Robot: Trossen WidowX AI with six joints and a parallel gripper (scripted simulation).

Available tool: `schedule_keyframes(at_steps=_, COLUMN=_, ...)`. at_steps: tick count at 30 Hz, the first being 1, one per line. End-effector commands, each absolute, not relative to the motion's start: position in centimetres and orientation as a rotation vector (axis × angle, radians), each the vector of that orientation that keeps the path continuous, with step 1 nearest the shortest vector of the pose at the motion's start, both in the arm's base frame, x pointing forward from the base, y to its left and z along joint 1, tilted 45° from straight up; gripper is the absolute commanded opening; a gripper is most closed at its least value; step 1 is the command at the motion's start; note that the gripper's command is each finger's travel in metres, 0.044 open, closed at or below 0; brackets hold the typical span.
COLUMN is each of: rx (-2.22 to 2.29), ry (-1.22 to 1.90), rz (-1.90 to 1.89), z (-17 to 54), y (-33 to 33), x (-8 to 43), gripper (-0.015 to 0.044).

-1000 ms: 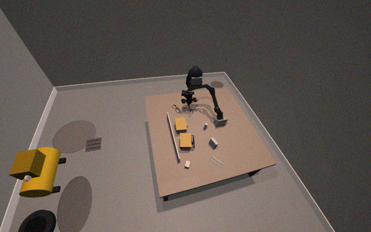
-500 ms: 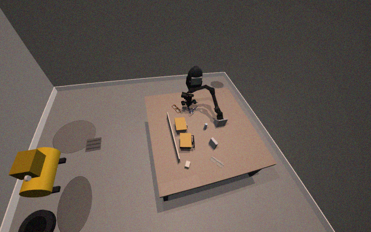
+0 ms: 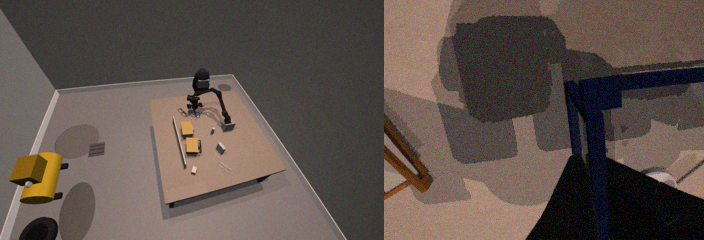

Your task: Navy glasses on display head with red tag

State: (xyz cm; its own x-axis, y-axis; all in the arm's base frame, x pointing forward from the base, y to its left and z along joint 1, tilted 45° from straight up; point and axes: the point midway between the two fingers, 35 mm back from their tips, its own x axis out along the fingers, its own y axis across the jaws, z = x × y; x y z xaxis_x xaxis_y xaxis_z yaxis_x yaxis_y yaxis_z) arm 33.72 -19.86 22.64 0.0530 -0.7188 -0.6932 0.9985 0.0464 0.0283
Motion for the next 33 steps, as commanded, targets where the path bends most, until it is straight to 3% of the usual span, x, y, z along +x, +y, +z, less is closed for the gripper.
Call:
schedule_keyframes(at_steps=1, rx=0.601, ry=0.591, rz=-1.428, z=22.82, y=-19.93, x=33.87, gripper=0.0)
schedule_keyframes(at_steps=33, rx=0.601, ry=0.59, rz=-1.428, z=23.69, y=-20.67, x=34.58, gripper=0.0)
